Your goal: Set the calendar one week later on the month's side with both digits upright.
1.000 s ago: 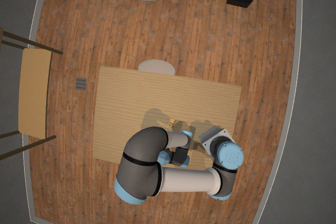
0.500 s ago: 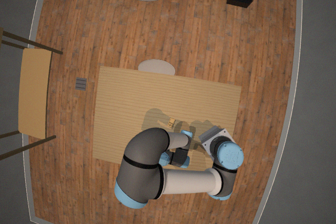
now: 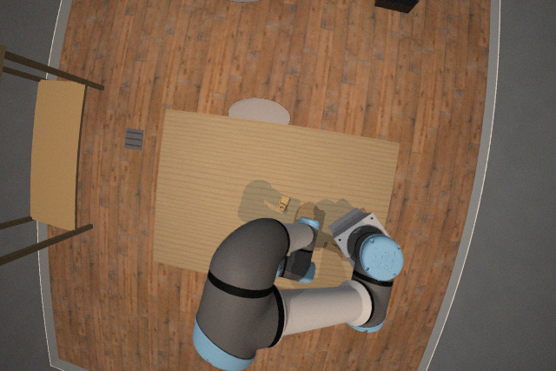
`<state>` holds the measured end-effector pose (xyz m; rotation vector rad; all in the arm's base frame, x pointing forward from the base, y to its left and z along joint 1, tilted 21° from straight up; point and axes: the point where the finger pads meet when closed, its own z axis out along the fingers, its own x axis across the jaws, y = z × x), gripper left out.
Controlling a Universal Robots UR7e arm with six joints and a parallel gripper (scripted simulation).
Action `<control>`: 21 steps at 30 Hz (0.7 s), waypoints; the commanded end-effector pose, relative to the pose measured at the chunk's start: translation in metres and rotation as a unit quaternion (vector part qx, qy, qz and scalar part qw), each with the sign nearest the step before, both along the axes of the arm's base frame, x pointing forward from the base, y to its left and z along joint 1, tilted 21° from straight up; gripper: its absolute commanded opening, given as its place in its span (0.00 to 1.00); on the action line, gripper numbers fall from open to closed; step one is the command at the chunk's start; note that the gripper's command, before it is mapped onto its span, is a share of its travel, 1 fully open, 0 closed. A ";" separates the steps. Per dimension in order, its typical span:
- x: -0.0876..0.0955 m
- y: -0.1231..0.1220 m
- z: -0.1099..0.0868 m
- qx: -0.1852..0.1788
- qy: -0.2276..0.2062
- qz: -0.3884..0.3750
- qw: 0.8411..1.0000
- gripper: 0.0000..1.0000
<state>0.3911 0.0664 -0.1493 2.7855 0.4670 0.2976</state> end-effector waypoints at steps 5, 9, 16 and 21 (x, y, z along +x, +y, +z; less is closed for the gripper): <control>0.000 0.001 -0.001 -0.016 -0.003 -0.002 1.000 0.87; 0.000 0.001 -0.001 -0.029 -0.006 -0.005 1.000 0.87; -0.001 0.002 -0.002 -0.087 -0.027 -0.014 0.996 0.87; 0.000 0.003 -0.001 -0.115 -0.042 -0.019 0.992 0.87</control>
